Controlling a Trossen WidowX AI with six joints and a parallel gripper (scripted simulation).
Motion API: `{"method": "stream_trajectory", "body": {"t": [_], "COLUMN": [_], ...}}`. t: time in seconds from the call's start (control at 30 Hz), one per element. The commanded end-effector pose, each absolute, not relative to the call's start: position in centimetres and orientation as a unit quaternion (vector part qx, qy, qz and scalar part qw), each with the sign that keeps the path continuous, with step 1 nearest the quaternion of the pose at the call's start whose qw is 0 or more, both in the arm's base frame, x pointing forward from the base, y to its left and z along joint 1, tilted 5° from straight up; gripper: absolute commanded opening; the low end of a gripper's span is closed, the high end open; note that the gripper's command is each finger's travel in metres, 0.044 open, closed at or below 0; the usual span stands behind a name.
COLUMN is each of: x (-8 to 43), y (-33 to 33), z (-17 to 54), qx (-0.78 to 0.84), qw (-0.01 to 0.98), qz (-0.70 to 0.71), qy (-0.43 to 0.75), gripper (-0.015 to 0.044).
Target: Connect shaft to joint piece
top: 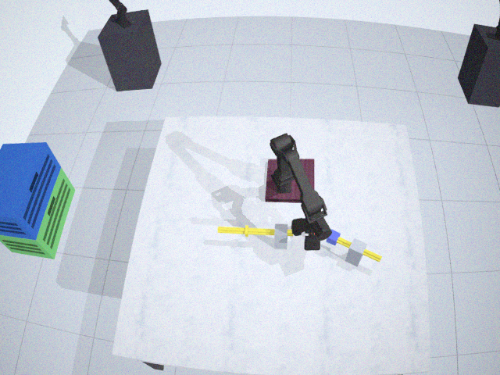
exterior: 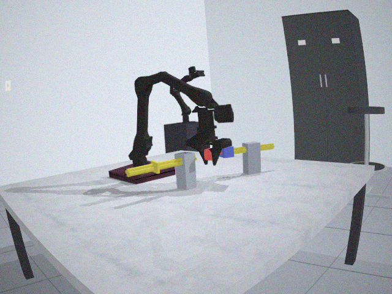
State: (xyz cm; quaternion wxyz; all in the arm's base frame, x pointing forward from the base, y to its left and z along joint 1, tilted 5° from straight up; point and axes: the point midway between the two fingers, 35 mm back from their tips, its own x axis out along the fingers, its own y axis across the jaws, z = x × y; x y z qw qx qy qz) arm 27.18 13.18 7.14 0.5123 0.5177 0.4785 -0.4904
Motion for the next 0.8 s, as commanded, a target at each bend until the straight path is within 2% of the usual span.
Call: {"method": "stream_trajectory", "body": {"t": [0.0,0.23,0.77], "x": [27.19,27.19,27.17], "y": [13.19,13.19,13.23], "z": [7.16,7.16,7.34], "qx": [0.518,0.518,0.512], "qw": [0.513,0.513,0.517], "qz": [-0.491,-0.491,-0.497], "qy": [0.478,0.478,0.473], "gripper": [0.0252,0.0436,0.0440]}}
